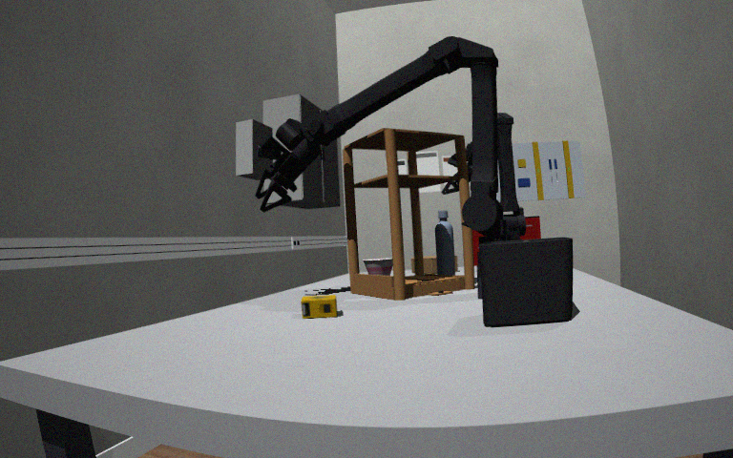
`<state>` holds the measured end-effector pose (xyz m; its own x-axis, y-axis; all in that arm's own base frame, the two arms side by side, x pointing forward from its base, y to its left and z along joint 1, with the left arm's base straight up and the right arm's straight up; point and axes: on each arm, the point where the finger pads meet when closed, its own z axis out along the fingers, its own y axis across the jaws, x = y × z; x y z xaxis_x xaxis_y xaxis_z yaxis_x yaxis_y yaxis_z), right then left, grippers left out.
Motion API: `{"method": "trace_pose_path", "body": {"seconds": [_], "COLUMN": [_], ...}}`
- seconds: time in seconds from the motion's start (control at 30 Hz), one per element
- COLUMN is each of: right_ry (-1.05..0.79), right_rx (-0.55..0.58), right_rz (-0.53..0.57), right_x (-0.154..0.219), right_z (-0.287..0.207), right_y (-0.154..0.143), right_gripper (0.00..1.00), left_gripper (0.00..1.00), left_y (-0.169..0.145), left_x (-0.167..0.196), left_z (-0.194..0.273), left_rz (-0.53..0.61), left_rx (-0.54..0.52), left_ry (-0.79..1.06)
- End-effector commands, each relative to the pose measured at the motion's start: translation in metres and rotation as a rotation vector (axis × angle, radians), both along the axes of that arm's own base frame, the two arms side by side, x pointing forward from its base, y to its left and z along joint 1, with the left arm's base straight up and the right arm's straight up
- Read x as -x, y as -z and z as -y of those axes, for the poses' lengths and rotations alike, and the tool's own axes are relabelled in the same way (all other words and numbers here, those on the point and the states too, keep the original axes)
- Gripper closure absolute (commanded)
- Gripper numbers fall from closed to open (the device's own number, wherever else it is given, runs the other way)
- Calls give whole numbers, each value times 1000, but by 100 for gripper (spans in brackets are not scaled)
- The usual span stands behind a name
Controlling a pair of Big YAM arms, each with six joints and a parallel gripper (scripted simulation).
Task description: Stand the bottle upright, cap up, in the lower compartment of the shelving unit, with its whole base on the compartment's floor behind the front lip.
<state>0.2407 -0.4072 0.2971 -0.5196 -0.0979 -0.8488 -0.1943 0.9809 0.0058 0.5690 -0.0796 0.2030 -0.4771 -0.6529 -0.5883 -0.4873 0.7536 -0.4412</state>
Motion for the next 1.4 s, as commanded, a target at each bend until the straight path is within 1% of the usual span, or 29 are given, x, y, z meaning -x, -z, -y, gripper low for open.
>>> {"method": "trace_pose_path", "body": {"seconds": [0.0,0.13,0.23,0.33,0.4,0.53,0.7,0.8,0.9,0.97,1.2,1.37], "right_ry": [-30,-47,-65,-84,-84,-108,-133,-146,-158,-158,-186,-209], "right_rx": [21,12,11,14,14,17,21,32,44,44,52,57], "right_rz": [-5,-38,-67,-94,-94,-131,-170,-186,-197,-197,-226,-244], "right_x": [-2,-1,1,3,3,5,8,8,8,8,10,13], "right_z": [-27,-74,-113,-150,-150,-200,-254,-280,-303,-303,-349,-375], "right_y": [-6,-6,-6,-6,-6,-7,-7,-8,-9,-9,-9,-11], "right_gripper": [0,0,0,0,0,0,0,0,0,0,0,0], "left_gripper": [0,0,0,0,0,0,0,0,0,0,0,0], "left_y": [-40,-78,-109,-125,-125,-170,-198,-190,-201,-201,-199,-192], "left_x": [-5,-1,14,39,39,94,156,206,250,250,348,405], "left_z": [13,34,60,84,84,130,163,180,191,191,198,190], "left_rz": [66,123,163,178,178,242,291,288,325,325,388,445], "left_rx": [3,8,-7,-29,-29,-59,-98,-141,-173,-173,-252,-297], "left_ry": [35,94,181,273,273,461,645,788,911,911,1202,1390]}}
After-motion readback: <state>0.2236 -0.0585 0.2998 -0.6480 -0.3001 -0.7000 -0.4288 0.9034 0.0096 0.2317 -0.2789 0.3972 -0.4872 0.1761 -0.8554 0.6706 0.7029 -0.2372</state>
